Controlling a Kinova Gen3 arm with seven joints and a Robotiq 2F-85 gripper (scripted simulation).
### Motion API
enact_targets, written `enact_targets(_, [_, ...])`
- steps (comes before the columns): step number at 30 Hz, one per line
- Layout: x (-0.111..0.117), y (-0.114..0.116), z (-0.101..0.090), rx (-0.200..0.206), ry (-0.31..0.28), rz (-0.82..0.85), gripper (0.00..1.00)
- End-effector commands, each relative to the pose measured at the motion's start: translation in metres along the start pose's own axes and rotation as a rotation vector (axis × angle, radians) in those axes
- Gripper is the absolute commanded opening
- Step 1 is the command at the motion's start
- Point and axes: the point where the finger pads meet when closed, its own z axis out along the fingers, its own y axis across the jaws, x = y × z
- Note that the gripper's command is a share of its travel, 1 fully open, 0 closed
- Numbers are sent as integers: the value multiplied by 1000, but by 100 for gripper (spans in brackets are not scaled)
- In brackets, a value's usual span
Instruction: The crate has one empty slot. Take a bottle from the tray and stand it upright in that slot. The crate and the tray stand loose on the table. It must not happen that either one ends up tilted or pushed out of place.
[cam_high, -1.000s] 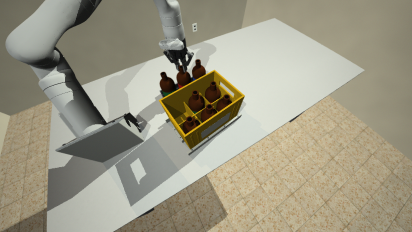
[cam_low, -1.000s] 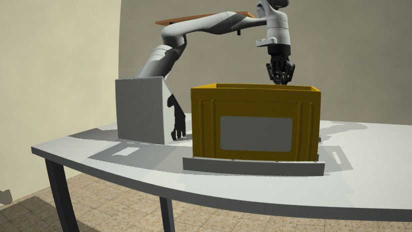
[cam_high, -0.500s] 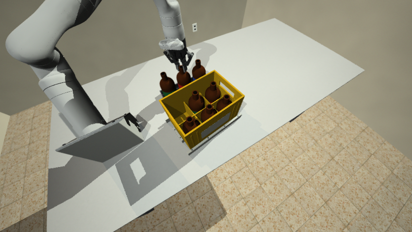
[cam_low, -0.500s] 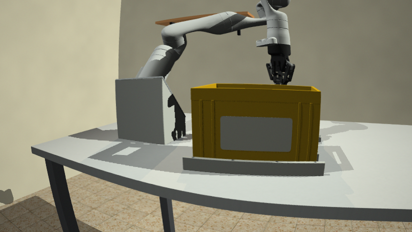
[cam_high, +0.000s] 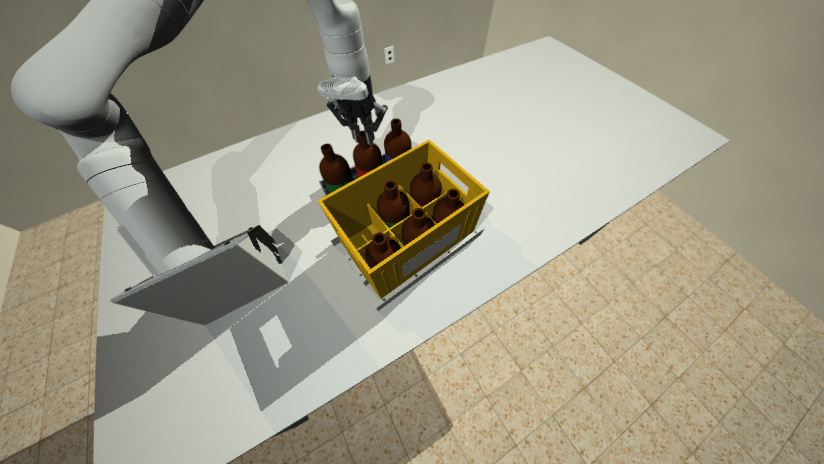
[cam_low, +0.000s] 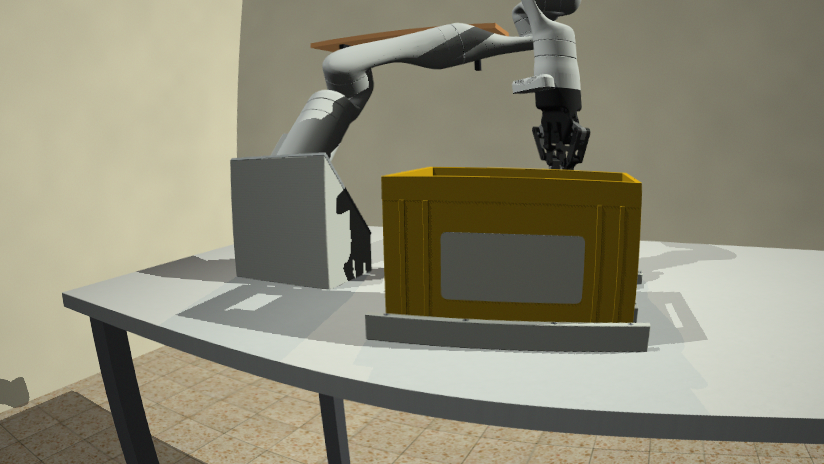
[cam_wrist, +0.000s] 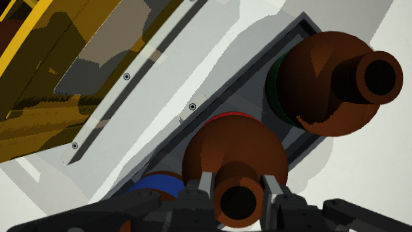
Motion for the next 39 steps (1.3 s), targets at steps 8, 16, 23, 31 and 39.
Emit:
enact_targets(8, [1,-2,2,6,2,-9,0])
enact_targets(16, [1,-2,2,6,2,-9,0])
enact_targets(23, [1,-2,2,6,2,-9,0])
enact_targets(31, [1,-2,0,6,2,-9,0])
enact_targets(39, [1,-2,-3,6,2,-9,0])
